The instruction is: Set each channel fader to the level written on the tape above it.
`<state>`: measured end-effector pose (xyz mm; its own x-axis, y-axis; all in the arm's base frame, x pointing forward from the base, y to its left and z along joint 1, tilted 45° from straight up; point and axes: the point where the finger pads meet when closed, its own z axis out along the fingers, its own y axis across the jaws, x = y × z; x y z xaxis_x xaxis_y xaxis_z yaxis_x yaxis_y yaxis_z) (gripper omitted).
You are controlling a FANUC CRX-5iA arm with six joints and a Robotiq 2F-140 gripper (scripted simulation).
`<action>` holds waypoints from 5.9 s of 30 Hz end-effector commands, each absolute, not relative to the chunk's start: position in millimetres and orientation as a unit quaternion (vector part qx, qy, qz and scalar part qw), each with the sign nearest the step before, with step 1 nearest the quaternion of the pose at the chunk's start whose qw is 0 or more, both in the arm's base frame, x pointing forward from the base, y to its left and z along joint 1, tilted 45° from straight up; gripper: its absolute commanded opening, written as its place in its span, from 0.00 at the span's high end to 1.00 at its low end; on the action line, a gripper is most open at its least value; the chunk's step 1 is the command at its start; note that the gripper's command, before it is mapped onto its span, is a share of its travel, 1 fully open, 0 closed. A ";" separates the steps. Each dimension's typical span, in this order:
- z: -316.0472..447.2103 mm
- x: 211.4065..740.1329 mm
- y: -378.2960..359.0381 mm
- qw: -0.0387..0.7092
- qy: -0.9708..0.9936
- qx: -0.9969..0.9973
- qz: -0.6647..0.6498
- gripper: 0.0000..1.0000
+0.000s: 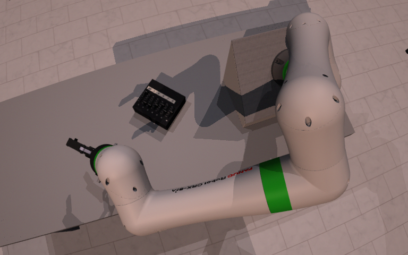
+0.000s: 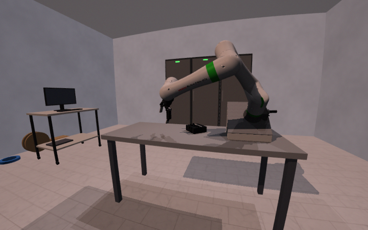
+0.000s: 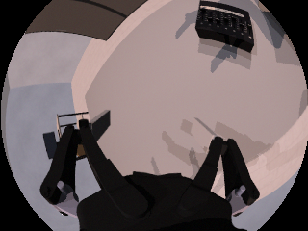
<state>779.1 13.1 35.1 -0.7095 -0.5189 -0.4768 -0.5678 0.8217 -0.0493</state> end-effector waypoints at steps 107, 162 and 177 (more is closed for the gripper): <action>-64.4 555.0 -40.6 0.218 0.879 -0.195 0.375 0.00; -48.5 492.2 -96.7 0.011 0.922 0.043 0.385 0.00; -43.5 547.0 -49.4 0.134 0.906 -0.100 0.389 0.00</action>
